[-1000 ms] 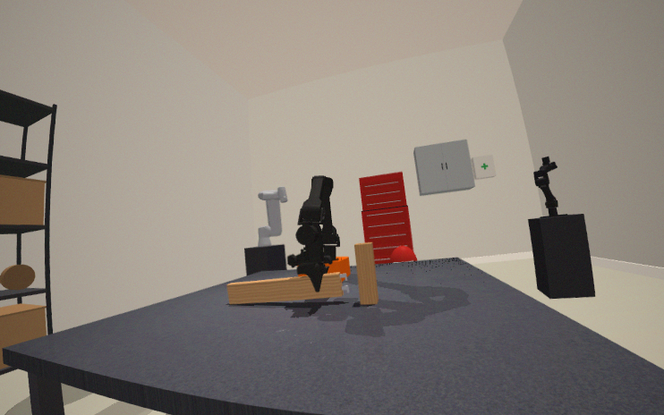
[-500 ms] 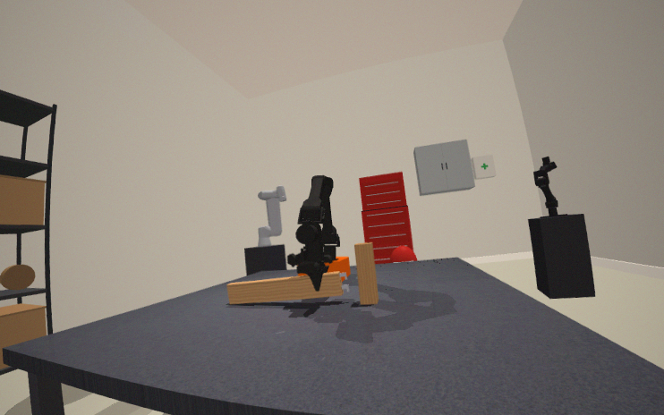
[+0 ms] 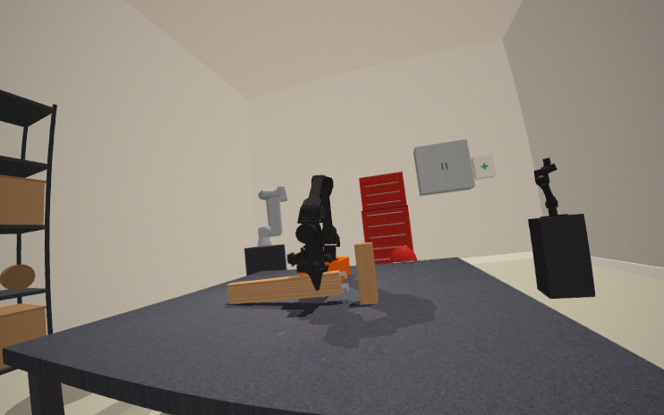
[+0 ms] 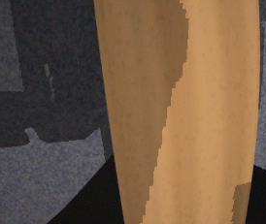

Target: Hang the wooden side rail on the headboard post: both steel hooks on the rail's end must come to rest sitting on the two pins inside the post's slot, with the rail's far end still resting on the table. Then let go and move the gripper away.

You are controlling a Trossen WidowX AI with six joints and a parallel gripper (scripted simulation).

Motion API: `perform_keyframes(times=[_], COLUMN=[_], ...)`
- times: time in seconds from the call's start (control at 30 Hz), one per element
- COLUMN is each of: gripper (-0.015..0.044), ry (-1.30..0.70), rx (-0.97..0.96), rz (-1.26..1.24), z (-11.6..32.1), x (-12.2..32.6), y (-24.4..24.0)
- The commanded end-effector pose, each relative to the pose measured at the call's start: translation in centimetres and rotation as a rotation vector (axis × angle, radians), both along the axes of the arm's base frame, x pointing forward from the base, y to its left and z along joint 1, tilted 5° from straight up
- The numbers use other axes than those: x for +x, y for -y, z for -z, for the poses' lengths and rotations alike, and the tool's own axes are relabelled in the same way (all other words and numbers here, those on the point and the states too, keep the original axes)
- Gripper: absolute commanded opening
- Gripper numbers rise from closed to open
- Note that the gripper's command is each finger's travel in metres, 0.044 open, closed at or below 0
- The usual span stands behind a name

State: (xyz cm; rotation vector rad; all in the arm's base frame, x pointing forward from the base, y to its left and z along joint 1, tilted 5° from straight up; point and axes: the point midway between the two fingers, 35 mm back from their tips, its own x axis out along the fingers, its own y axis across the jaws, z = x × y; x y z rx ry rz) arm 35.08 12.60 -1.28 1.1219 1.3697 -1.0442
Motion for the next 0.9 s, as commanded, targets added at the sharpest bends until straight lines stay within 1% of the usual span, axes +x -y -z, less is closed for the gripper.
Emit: perform_keyframes(times=[0.0,0.87], gripper=[0.0,0.0], ry=[0.017,0.017], rx=[-0.002,-0.002], rz=[-0.001,-0.001], z=[-0.62,-0.88], x=[0.43,0.48], y=[0.01,-0.04])
